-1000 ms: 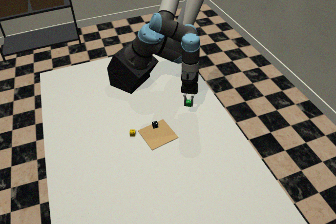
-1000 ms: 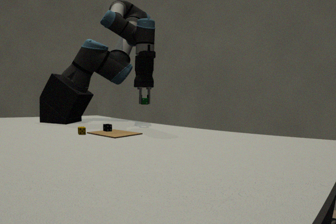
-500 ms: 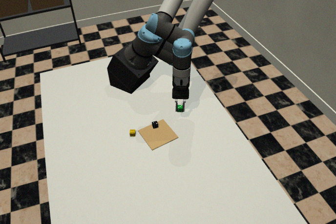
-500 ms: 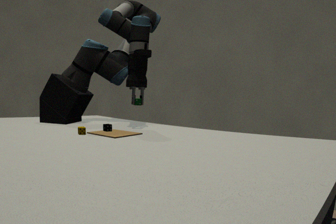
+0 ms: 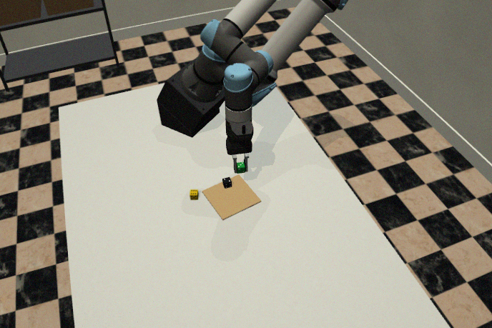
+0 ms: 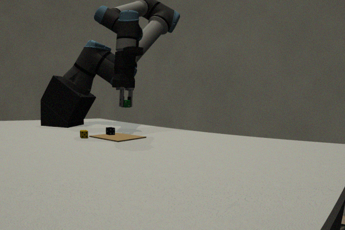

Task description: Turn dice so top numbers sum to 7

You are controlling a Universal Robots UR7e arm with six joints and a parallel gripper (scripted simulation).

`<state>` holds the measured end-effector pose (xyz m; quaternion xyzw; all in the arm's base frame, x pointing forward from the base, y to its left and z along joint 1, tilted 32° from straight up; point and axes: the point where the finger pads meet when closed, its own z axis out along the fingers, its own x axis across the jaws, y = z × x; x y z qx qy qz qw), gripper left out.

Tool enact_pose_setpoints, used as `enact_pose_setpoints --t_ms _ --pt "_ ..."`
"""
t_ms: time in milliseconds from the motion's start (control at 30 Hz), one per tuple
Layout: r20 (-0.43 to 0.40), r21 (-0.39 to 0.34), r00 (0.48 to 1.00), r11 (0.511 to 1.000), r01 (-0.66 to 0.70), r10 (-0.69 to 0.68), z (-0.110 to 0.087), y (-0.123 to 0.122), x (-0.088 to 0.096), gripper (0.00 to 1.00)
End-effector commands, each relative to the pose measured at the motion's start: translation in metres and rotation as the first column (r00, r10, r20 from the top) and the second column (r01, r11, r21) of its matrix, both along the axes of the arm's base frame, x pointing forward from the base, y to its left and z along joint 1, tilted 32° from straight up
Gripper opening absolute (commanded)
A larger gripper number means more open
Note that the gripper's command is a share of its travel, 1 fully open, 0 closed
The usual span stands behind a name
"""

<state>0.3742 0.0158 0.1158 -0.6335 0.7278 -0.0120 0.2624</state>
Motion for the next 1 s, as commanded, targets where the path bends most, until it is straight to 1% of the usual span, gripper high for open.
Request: enact_pose_setpoints --t_ms 0,67,333,967 --pt "0.031 -0.006 0.998 0.998 -0.062 0.063 -0.006 -0.021 0.005 0.49" --pt "0.039 -0.011 0.996 0.997 -0.076 0.076 -0.007 -0.027 0.005 0.49" --pt "0.05 -0.019 0.994 0.995 -0.094 0.095 -0.009 -0.035 0.005 0.49" --pt "0.05 -0.02 0.994 0.995 -0.095 0.096 -0.009 -0.035 0.005 0.49"
